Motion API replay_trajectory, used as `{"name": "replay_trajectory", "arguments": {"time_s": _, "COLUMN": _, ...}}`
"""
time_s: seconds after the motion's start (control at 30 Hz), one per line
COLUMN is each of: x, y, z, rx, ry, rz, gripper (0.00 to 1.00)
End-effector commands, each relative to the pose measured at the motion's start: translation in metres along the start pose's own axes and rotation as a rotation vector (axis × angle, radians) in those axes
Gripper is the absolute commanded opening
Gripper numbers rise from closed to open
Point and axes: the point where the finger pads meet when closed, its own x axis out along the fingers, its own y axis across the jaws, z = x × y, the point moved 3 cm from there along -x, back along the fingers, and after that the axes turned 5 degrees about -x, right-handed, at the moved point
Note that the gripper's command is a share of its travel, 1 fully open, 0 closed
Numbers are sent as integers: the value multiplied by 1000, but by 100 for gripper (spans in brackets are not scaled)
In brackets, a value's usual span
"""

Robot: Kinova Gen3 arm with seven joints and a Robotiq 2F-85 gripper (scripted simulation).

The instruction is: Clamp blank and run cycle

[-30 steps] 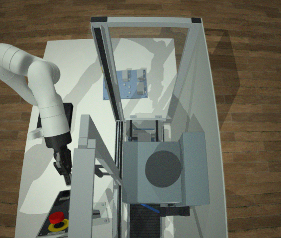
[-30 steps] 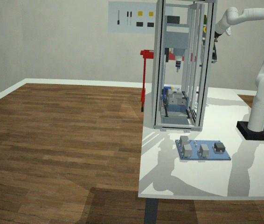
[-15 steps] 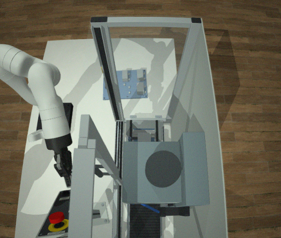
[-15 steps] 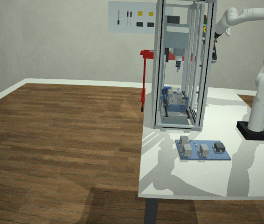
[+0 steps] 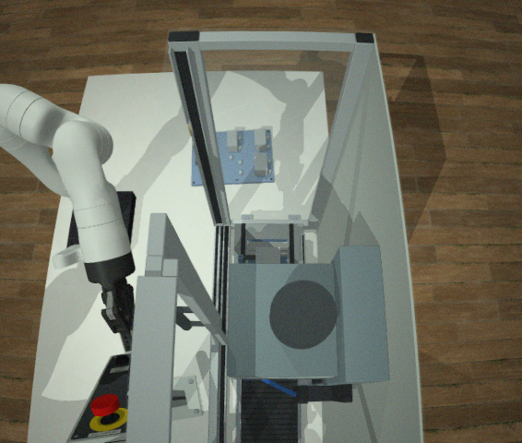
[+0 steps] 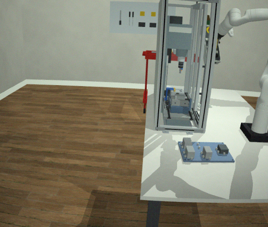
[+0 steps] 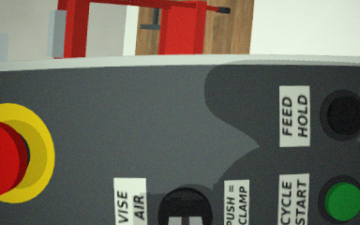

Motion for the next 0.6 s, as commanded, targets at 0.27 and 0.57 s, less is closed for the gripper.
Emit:
{"name": "replay_trajectory", "arguments": {"time_s": 0.27, "x": 4, "y": -1, "z": 0, "rx": 1, "ry": 0, "rz": -1, "gripper": 10}}
{"name": "replay_trajectory", "arguments": {"time_s": 0.57, "x": 5, "y": -1, "z": 0, "rx": 1, "ry": 0, "rz": -1, "gripper": 10}}
